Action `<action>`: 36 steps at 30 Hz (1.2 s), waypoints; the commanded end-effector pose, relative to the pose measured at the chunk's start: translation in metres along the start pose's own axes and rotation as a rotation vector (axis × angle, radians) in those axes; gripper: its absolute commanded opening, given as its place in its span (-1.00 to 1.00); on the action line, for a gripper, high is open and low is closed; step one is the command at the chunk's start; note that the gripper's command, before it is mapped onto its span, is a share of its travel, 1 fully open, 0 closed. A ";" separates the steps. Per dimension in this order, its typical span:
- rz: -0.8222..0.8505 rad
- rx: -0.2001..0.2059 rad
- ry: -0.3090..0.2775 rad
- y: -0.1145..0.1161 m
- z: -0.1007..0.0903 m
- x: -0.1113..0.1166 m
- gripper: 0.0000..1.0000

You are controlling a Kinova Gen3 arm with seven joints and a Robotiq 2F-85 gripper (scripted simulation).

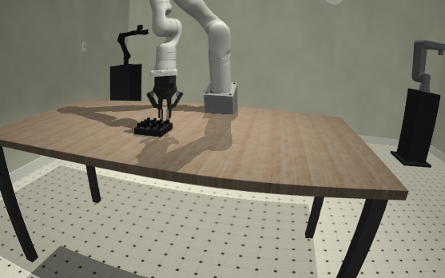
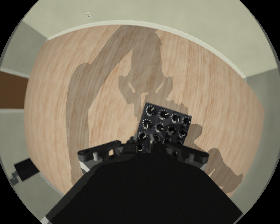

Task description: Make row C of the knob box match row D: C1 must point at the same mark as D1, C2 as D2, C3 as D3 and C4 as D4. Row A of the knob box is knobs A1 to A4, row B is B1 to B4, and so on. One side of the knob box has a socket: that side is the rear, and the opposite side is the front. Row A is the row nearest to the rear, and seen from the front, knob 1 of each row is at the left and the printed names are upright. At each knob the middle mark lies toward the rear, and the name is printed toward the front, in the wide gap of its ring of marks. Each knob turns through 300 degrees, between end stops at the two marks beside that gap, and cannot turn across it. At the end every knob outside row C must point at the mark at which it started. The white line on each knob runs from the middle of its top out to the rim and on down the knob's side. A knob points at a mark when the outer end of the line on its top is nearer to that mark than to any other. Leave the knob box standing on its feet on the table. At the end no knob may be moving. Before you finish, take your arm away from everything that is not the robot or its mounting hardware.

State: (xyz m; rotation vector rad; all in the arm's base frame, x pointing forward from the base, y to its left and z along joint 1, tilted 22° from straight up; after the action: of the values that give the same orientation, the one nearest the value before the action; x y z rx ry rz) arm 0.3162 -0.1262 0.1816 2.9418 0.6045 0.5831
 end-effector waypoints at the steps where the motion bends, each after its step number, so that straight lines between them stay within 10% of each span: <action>1: 0.003 -0.004 -0.005 0.001 0.002 -0.002 -0.62; 36: -0.002 -0.003 -0.006 0.001 0.013 -0.002 -0.62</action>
State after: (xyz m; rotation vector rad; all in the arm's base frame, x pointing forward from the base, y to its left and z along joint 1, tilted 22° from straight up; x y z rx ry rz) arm 0.3199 -0.1252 0.1700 2.9450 0.6128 0.5807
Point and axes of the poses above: the point where the finger pads meet when closed, its own z axis out along the fingers, its own y axis across the jaws, x = y × z, the point moved 10 cm from there along -z, back along the fingers, and after that the axes turned 9 degrees about -z, right-handed, at the moved point
